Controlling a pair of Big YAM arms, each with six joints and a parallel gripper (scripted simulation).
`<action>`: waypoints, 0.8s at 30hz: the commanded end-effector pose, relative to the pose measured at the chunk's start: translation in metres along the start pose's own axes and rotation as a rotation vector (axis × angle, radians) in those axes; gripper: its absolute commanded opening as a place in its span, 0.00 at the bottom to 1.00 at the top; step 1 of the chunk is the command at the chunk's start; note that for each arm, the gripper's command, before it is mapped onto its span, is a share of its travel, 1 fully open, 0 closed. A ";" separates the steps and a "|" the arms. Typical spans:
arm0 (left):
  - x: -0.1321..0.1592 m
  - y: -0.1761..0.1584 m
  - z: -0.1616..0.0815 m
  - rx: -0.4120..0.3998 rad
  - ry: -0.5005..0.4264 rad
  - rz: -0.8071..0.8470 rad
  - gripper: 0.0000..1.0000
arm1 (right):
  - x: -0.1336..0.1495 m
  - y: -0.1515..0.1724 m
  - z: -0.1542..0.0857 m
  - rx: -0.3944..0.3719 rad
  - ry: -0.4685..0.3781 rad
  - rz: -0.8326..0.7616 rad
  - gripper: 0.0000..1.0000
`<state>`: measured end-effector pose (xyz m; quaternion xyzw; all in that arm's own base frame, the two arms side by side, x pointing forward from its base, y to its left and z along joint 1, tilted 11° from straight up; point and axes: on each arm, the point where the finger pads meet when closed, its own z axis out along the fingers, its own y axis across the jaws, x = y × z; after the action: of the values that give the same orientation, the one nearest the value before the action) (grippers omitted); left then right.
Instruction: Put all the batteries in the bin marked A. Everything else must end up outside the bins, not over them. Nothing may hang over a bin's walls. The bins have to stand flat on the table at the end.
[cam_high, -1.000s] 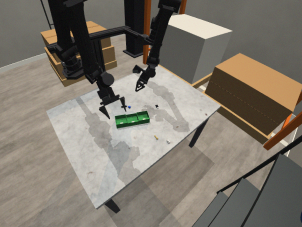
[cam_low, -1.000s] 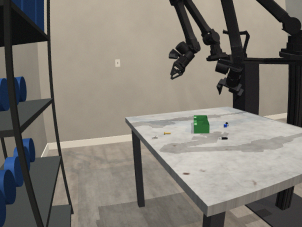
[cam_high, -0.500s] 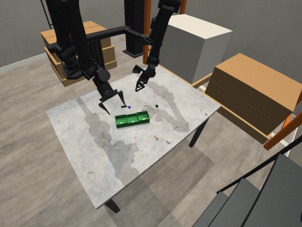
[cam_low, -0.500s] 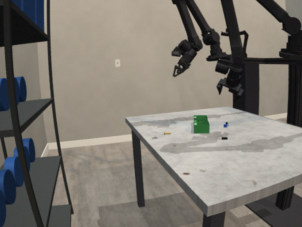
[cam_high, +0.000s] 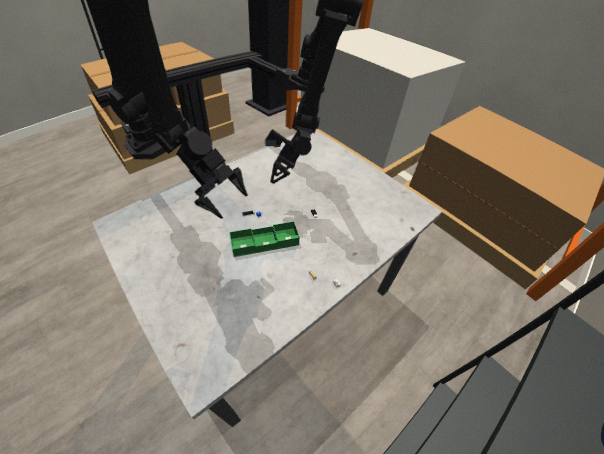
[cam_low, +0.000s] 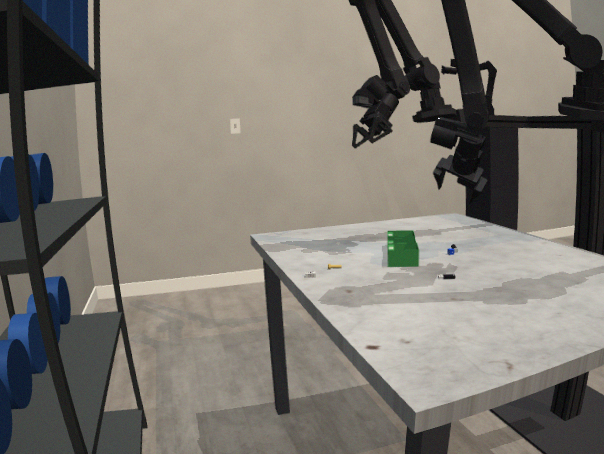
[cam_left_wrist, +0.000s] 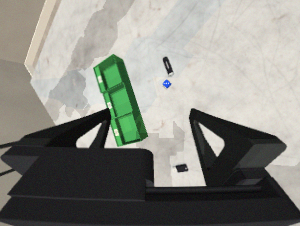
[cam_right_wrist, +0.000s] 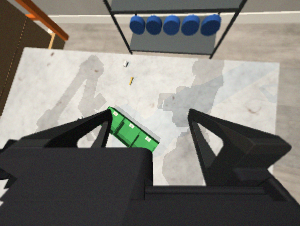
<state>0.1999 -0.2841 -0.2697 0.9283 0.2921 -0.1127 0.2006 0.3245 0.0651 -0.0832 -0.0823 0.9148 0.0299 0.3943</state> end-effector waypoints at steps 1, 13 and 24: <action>-0.001 0.002 -0.001 -0.005 0.000 0.003 1.00 | -0.006 0.004 -0.006 -0.016 -0.015 -0.078 1.00; -0.001 0.002 -0.001 -0.005 0.000 0.003 1.00 | 0.002 0.019 -0.024 -0.110 -0.018 -0.251 1.00; -0.001 0.002 -0.001 -0.005 0.000 0.003 1.00 | 0.006 0.025 -0.032 -0.148 -0.024 -0.320 1.00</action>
<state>0.1999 -0.2841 -0.2697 0.9283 0.2921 -0.1127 0.2006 0.2962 0.0831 -0.0717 -0.2355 0.8882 0.0381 0.3927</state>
